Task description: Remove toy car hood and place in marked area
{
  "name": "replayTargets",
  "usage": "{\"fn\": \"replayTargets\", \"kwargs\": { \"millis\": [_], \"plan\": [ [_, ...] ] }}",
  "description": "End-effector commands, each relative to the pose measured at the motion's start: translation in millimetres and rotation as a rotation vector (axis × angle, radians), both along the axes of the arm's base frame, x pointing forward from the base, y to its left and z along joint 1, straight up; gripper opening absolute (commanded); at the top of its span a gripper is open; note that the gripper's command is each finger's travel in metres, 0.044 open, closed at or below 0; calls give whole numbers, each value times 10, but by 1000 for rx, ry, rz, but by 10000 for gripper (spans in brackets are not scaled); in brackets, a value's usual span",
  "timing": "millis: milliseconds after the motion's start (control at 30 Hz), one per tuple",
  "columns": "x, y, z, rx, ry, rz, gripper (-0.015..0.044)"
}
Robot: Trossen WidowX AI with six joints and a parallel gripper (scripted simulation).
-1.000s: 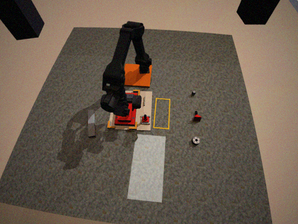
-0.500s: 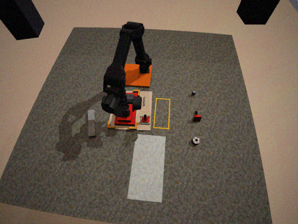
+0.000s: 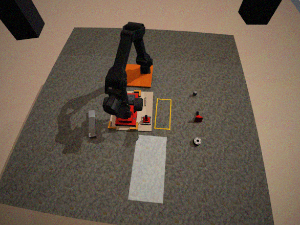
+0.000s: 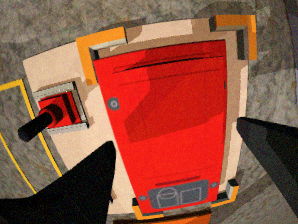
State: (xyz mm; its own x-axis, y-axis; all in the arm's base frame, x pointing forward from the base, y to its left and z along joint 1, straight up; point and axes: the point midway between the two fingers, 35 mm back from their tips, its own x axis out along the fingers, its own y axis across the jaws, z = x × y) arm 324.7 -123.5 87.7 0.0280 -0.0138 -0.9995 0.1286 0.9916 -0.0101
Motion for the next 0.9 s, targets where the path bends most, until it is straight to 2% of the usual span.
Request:
{"fn": "replayTargets", "kwargs": {
  "millis": [0,867],
  "plan": [
    [-5,-5,-20,-4,3,-3,440],
    [-1,-7,-148,-4,3,-3,440]
  ]
}}
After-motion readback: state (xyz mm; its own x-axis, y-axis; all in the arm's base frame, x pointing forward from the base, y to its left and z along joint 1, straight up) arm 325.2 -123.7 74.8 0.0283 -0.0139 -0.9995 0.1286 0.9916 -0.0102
